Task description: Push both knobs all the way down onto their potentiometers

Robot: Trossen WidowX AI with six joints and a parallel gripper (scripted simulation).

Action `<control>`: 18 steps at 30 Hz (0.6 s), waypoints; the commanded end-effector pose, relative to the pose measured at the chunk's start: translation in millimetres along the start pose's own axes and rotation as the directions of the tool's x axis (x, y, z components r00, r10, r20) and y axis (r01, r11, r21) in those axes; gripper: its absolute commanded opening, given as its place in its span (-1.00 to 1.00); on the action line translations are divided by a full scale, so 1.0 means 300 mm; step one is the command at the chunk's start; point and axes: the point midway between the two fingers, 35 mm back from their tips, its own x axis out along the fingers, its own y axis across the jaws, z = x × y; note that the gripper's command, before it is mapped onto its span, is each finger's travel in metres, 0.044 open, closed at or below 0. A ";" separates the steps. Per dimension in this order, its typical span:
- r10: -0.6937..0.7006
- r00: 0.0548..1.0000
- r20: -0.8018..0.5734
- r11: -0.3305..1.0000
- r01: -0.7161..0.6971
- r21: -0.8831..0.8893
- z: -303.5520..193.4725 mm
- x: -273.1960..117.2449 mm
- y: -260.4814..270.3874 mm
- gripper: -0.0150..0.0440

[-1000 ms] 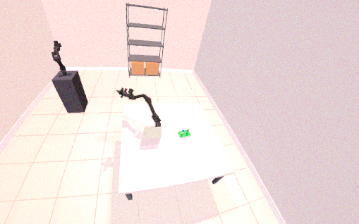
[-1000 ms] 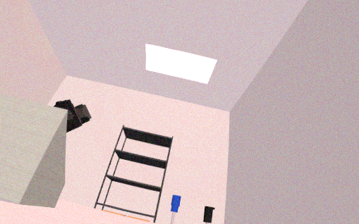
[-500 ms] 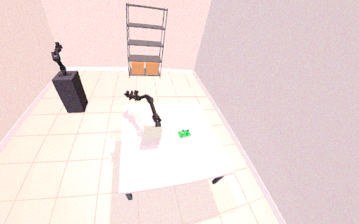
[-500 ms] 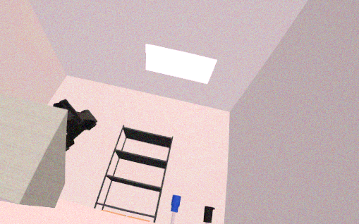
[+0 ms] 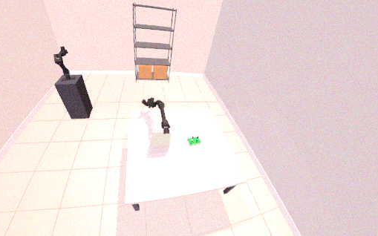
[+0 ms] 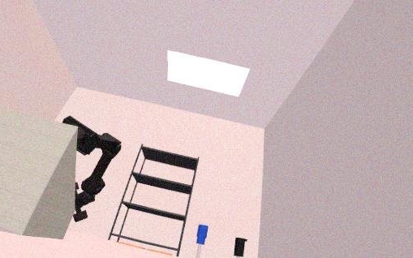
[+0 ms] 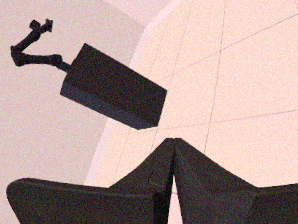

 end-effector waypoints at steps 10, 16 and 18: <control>-0.359 0.932 0.041 0.926 0.362 -0.108 0.188 -0.333 -0.490 -0.49; -0.509 0.859 0.044 0.849 0.510 -0.137 0.242 -0.533 -0.681 -0.49; -0.556 0.830 0.045 0.818 0.556 -0.144 0.258 -0.606 -0.738 -0.49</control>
